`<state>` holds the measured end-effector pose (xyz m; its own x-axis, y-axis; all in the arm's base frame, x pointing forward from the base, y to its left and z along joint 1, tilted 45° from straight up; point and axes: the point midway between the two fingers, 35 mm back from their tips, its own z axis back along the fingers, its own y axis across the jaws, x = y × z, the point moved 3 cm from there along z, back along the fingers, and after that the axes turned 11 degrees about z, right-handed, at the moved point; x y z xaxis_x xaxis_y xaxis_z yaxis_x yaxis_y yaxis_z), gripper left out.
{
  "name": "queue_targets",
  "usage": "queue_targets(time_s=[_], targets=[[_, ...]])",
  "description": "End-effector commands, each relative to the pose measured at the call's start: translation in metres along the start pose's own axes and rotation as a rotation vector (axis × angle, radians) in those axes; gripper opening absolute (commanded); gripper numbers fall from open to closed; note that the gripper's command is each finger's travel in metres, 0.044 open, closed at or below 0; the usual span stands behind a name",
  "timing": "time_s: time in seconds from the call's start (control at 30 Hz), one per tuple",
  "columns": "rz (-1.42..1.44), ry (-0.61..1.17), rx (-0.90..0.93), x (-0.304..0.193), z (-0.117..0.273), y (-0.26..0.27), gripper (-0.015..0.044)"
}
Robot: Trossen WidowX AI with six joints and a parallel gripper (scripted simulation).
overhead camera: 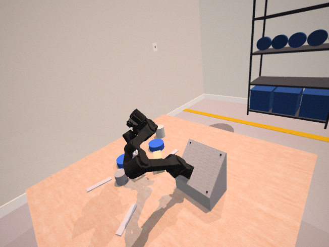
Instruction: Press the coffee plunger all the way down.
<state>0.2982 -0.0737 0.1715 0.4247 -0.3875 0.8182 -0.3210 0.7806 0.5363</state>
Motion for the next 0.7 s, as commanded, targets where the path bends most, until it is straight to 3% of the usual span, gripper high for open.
queue_targets(time_s=[0.0, 0.67], targets=[[-0.006, 0.004, -0.002, -0.005, -0.003, 0.000, 0.0124], [-0.004, 0.010, -0.005, -0.030, -0.024, 0.000, 0.0124]])
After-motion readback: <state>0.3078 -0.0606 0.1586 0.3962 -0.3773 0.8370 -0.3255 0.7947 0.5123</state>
